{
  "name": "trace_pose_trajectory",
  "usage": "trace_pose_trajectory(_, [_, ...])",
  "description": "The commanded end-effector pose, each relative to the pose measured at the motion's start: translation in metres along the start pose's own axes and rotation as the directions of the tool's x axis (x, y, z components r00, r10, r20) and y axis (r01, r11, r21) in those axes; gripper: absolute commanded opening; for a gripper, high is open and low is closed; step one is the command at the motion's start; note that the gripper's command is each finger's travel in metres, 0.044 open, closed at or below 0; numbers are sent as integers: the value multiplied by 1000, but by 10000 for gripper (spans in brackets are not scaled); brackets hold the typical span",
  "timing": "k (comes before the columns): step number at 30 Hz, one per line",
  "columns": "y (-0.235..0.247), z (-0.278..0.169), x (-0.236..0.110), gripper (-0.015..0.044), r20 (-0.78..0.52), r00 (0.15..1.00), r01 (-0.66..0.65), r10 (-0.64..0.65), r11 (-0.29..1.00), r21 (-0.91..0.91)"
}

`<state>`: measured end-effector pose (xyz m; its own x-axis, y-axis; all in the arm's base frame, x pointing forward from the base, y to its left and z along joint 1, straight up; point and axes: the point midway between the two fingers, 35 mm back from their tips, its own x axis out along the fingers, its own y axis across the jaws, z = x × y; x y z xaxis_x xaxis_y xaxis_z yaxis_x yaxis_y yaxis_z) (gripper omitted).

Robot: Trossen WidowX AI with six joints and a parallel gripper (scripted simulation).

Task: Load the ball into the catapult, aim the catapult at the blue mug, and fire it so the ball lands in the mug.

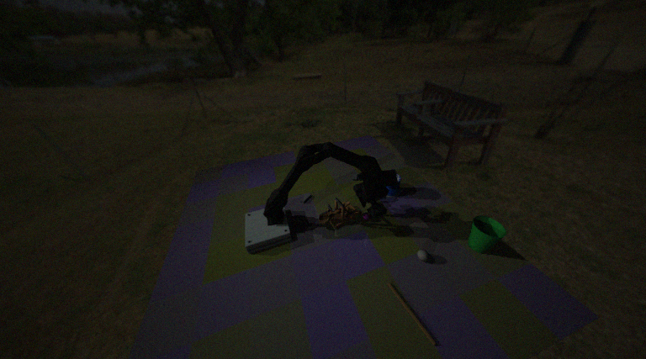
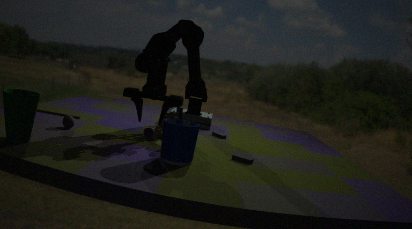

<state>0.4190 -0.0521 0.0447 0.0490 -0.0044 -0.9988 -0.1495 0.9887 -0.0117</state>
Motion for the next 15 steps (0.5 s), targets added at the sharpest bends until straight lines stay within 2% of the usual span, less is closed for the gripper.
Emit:
trace_pose_trajectory(1, [0,-3,10,300,-12,1000,-1,2,1000,6])
trace_pose_trajectory(15, [0,-3,33,300,-12,1000,-1,2,1000,6])
